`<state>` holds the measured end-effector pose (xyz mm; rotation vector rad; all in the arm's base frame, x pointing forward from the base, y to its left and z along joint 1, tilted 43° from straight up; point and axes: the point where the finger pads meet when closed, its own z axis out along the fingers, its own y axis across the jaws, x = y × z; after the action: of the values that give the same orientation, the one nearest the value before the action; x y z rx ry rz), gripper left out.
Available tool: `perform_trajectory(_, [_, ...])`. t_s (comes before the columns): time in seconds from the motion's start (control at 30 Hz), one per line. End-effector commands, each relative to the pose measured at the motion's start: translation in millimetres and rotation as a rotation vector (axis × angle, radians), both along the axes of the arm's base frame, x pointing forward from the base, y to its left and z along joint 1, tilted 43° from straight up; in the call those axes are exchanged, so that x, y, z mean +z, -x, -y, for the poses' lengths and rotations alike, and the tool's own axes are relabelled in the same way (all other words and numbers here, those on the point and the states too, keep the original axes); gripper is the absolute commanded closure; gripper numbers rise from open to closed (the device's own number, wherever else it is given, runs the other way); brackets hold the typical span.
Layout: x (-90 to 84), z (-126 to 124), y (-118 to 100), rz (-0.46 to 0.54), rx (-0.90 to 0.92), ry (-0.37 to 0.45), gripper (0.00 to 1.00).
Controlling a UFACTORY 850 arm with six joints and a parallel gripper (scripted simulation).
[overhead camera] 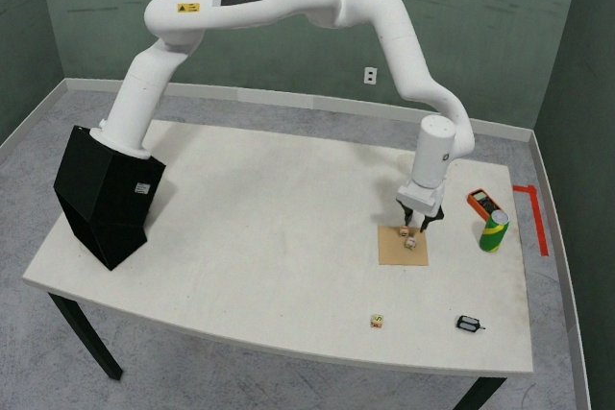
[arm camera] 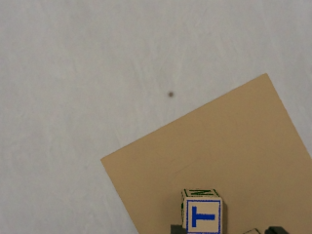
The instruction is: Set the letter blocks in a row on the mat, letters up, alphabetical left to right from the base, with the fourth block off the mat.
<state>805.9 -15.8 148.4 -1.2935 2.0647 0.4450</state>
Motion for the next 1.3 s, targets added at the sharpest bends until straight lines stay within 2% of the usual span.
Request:
perform_trajectory(0.0, [1.2,1,-1,0.002,-0.001,0.000,0.57])
perform_trajectory(0.5, [-2.8,-2,-3,0.002,-0.001,0.000,0.57])
perform_trajectory(1.27, [-24.9,-20,-14,0.002,-0.001,0.000,0.57])
